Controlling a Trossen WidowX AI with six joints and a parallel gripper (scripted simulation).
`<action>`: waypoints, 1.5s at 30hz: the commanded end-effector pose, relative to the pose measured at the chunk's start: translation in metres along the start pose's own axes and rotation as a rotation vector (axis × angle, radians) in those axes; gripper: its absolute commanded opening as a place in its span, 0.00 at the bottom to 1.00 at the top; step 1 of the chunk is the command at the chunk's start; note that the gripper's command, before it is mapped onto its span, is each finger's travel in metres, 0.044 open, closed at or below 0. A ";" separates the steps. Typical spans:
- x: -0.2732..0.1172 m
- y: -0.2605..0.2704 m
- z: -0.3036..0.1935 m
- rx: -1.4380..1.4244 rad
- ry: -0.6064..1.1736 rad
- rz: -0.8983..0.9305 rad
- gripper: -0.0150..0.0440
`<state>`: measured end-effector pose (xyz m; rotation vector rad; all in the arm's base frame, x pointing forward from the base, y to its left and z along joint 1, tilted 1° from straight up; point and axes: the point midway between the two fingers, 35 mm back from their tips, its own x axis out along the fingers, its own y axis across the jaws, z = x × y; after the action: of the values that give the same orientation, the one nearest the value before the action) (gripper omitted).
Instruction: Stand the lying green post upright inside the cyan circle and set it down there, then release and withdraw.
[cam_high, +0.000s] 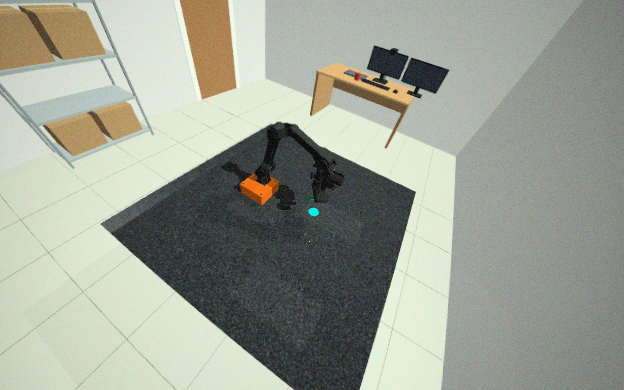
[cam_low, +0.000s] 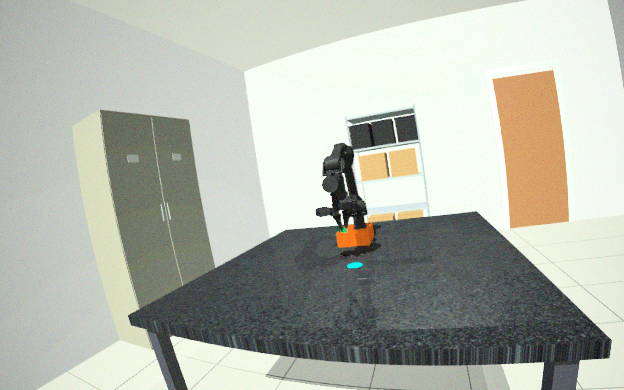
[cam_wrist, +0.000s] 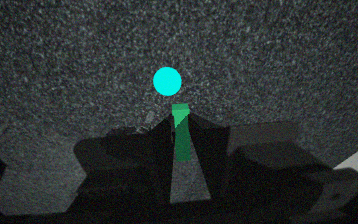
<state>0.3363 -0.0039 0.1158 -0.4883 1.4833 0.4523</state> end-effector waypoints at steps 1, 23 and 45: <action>0.000 0.008 0.008 -0.067 0.006 -0.002 0.29; 0.014 0.010 0.026 -0.073 -0.100 0.014 0.29; 0.032 -0.001 0.041 0.000 -0.259 0.034 0.29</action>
<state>0.3709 0.0180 0.0887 -0.4115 1.2545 0.5217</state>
